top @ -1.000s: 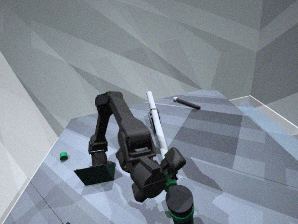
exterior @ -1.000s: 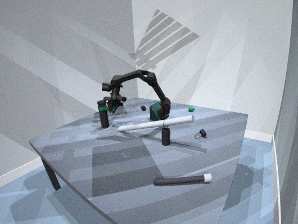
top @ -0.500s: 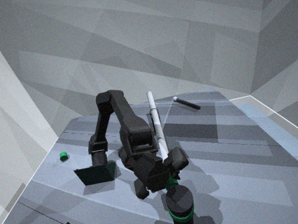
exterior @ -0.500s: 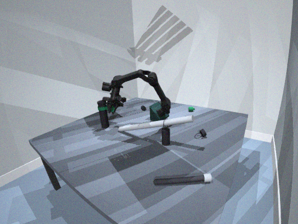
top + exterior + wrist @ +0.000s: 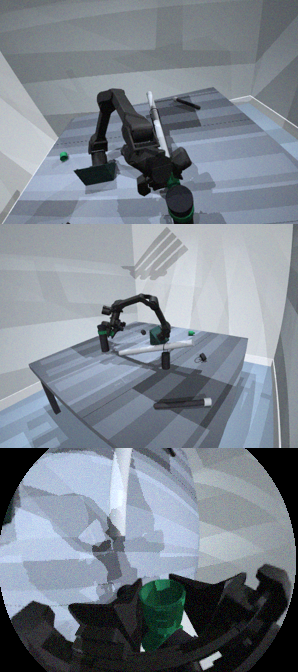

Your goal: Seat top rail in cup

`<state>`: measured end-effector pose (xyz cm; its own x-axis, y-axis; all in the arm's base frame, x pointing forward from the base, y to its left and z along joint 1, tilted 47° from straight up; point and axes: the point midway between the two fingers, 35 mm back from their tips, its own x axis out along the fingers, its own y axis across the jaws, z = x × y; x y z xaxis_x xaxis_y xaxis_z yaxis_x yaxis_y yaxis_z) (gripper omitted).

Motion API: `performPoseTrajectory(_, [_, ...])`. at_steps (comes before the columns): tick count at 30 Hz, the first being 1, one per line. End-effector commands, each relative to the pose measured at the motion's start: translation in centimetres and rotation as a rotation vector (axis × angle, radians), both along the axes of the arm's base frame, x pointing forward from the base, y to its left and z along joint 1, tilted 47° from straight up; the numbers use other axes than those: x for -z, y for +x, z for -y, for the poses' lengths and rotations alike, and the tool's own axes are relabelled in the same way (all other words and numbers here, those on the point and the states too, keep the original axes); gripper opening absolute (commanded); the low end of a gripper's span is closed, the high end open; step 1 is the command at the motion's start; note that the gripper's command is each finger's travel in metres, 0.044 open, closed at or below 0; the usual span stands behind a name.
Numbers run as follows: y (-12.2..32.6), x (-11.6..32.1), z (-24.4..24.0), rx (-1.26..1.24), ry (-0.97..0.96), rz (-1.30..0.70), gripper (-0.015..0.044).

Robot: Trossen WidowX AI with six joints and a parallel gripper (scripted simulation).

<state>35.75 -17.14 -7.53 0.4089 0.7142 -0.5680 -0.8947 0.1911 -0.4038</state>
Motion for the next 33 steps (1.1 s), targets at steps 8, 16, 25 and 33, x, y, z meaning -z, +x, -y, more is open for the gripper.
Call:
performPoseTrajectory(8, [0.58,-0.07,-0.05,0.046,-0.007,-0.045,0.0])
performPoseTrajectory(16, [0.25,-0.06,0.01,0.021,-0.004,-0.019,0.0])
performPoseTrajectory(25, [0.3,-0.01,-0.09,0.023,-0.003,-0.024,0.0])
performPoseTrajectory(33, [0.3,-0.01,-0.09,0.023,-0.003,-0.024,0.0105])
